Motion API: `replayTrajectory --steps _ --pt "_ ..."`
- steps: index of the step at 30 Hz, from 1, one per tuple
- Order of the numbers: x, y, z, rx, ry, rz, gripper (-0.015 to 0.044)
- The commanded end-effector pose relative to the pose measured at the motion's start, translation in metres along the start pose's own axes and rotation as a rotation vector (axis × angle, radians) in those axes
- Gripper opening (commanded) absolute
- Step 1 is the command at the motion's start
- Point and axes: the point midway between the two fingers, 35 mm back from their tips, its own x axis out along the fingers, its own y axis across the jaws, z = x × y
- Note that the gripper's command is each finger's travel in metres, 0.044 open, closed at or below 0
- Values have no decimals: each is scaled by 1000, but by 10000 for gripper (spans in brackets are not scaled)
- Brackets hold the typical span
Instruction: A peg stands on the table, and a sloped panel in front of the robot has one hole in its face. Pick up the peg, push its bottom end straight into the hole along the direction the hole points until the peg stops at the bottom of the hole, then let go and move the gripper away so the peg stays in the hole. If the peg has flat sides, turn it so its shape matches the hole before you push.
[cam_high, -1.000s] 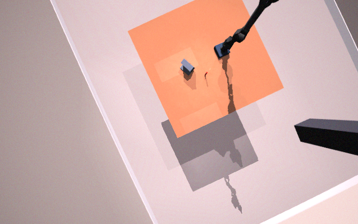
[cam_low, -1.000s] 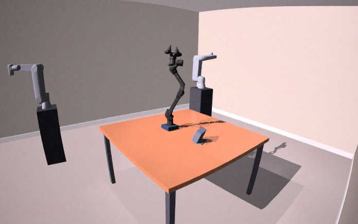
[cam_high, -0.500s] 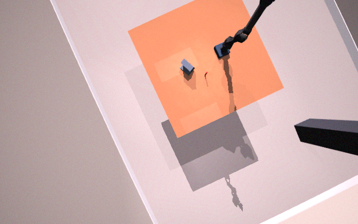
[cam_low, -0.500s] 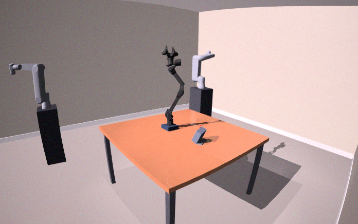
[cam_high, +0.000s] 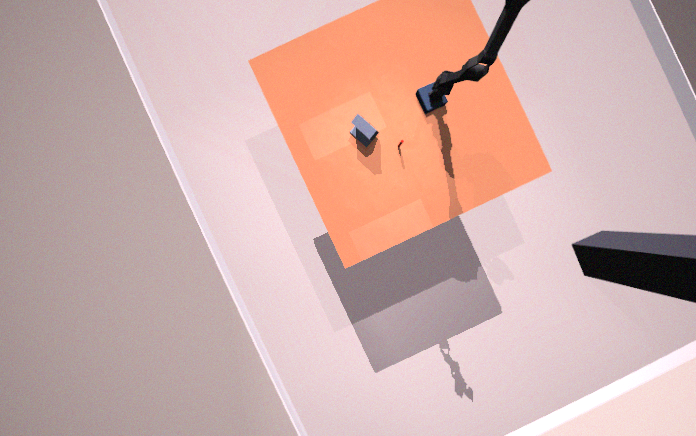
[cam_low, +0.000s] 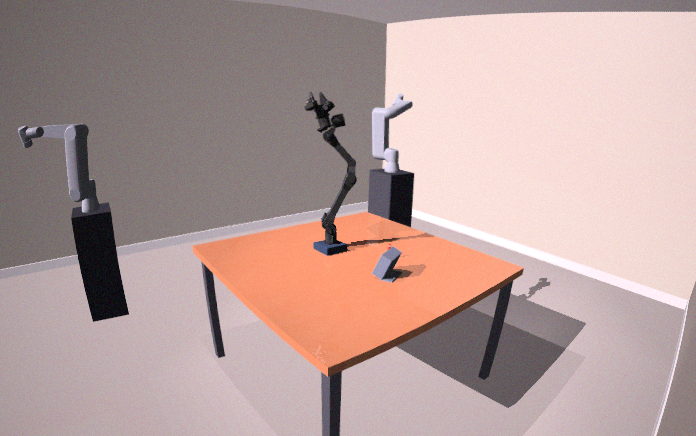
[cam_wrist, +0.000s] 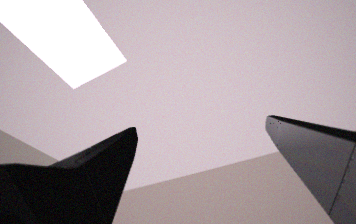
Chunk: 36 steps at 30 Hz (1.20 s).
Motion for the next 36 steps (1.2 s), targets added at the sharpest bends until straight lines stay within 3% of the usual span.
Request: replayTrajectory --steps 1,17,36 --pt "1 23 -19 59 45 64 440" --pt "-14 67 -31 230 67 214 440" --pt "-45 162 -54 470 231 477 440"
